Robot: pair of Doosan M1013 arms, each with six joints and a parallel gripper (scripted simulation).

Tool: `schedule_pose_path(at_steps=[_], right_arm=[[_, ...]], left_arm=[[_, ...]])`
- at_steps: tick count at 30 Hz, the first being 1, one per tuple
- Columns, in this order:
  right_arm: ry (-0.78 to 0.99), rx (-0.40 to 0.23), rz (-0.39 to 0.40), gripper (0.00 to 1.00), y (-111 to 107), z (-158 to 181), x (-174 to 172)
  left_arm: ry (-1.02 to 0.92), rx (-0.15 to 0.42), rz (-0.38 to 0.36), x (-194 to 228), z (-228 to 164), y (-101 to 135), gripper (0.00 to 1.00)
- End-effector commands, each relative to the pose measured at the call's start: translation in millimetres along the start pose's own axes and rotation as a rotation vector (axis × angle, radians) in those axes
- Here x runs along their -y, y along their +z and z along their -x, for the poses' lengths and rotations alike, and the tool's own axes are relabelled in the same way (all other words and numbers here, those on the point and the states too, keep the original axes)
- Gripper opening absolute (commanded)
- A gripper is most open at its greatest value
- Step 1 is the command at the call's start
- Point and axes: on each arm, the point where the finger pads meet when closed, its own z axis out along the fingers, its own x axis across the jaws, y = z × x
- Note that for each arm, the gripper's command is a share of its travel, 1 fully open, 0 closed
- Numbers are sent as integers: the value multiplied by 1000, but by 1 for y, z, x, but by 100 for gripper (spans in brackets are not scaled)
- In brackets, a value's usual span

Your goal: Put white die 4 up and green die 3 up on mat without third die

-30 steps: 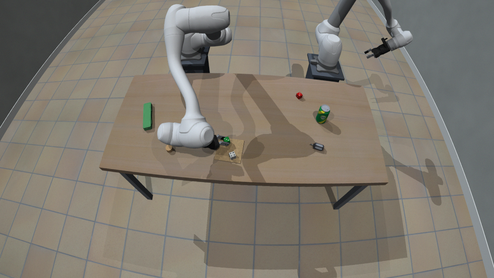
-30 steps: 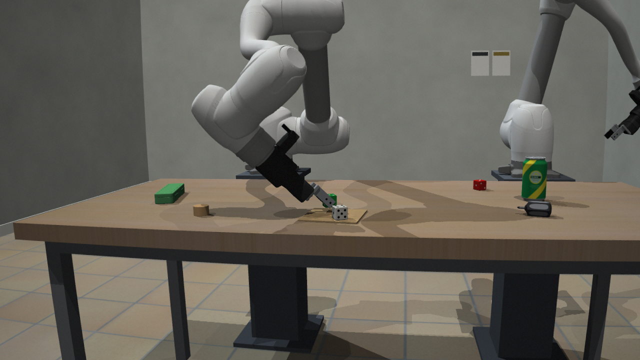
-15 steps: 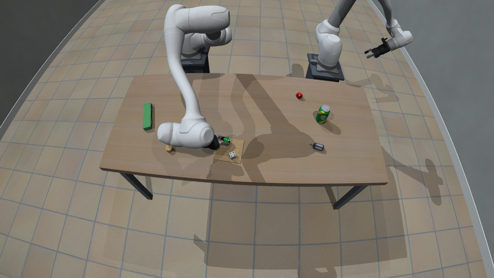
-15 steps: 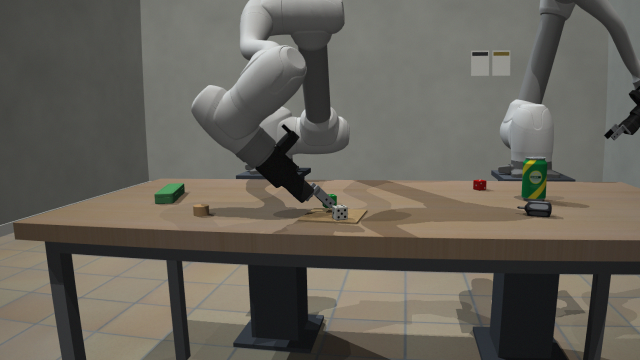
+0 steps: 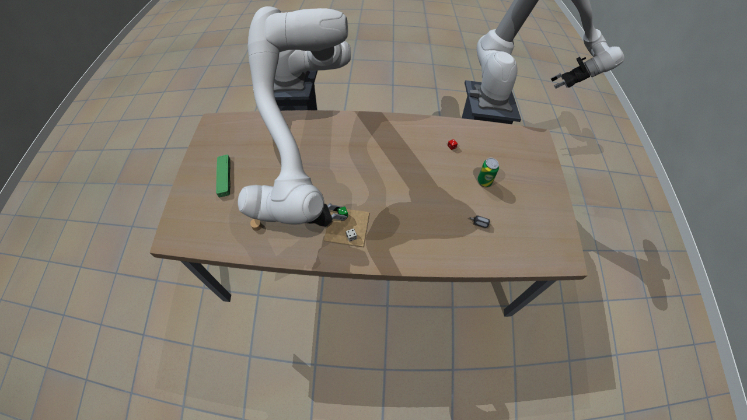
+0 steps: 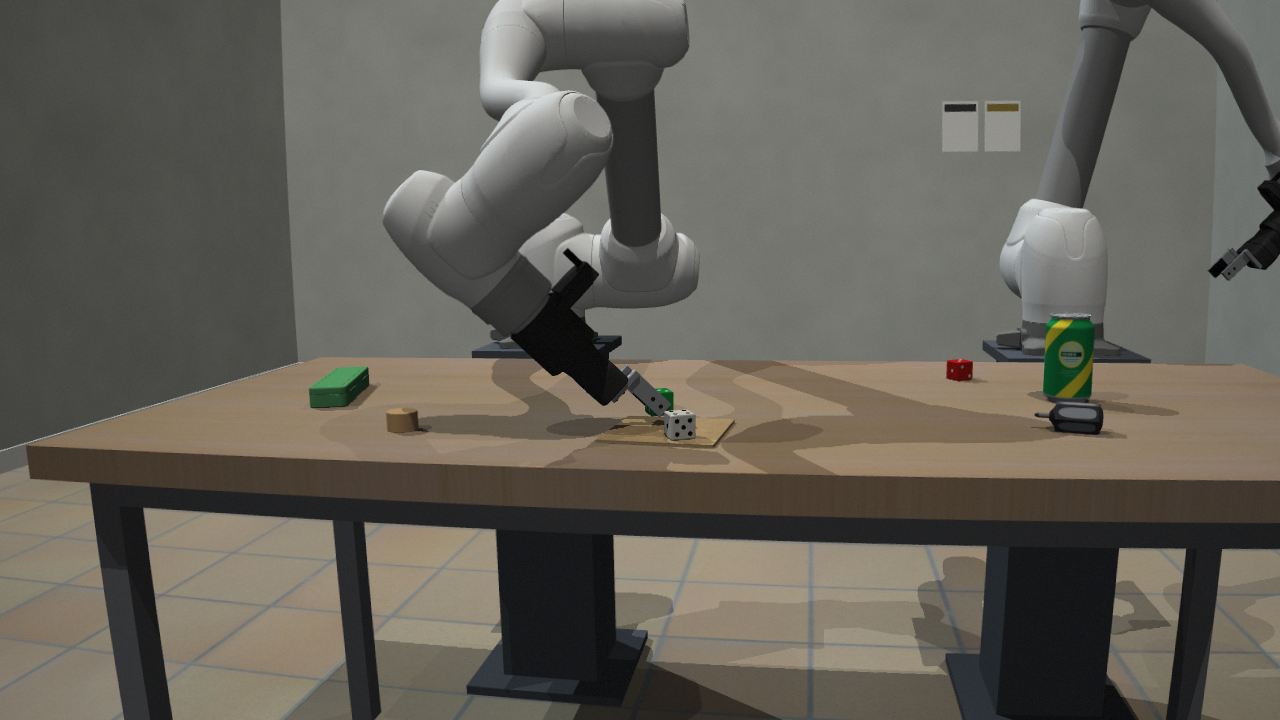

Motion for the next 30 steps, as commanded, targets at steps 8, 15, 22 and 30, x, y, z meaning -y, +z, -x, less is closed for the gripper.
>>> schedule_pose_path(at_steps=[8,15,22,30], right_arm=[[-1,-2,-2,57,3,1,-3],[-1,-2,-2,57,4,1,-5],[-1,-2,-2,57,6,1,-7],[-1,-2,-2,57,8,1,-9]], left_arm=[[-7,-7,-3,3,-4,2,100],[-7,-7,-3,3,-4,2,100],[-7,-7,-3,3,-4,2,100],[-7,-7,-3,3,-4,2,100]])
